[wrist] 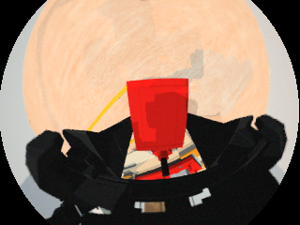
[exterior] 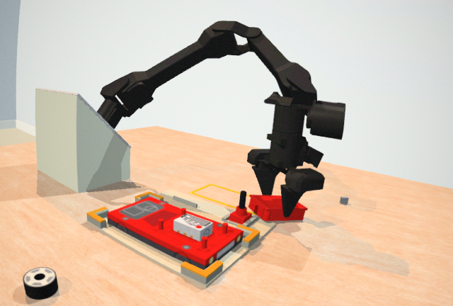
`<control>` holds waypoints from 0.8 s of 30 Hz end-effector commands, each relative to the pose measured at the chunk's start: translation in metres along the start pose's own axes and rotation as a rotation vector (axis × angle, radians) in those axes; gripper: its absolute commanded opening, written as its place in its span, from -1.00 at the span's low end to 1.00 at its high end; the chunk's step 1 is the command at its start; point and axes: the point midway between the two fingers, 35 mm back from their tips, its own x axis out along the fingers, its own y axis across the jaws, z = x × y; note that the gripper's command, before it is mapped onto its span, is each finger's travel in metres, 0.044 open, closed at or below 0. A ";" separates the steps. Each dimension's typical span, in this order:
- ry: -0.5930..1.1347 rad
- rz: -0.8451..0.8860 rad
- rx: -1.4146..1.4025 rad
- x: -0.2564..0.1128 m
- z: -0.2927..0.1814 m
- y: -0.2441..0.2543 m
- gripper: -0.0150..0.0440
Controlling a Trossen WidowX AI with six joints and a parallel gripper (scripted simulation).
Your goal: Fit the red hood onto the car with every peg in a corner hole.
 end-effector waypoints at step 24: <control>0.002 -0.001 0.000 -0.046 0.000 0.000 -0.49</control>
